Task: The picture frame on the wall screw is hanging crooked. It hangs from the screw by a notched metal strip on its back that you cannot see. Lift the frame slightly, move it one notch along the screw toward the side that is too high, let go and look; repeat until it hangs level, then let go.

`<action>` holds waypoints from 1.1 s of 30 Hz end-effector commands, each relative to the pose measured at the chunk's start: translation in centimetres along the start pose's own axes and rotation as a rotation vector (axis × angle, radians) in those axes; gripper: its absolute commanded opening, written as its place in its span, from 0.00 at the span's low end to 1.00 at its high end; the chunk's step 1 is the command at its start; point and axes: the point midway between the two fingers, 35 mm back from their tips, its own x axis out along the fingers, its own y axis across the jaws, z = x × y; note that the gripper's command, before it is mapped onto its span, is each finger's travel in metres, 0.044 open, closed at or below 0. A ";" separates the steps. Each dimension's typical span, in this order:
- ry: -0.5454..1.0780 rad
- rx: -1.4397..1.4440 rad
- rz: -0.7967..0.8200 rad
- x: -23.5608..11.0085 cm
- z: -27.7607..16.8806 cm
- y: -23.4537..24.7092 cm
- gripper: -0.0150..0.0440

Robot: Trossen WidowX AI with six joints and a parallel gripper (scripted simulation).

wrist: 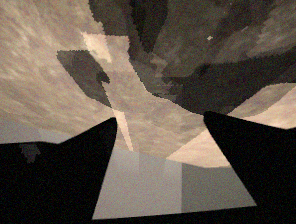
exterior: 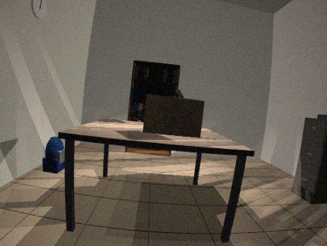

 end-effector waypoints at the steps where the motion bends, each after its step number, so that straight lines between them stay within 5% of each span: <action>1: -0.007 0.000 0.010 -0.1 0.1 0.2 0.89; 6: -0.188 -0.001 0.286 -4.3 2.2 5.2 0.69; 15: -0.504 0.008 0.804 -16.0 3.8 11.1 0.69; 27: -0.879 0.022 1.474 -32.3 0.9 10.9 0.69; 33: -0.900 0.022 1.515 -33.2 0.5 10.6 0.69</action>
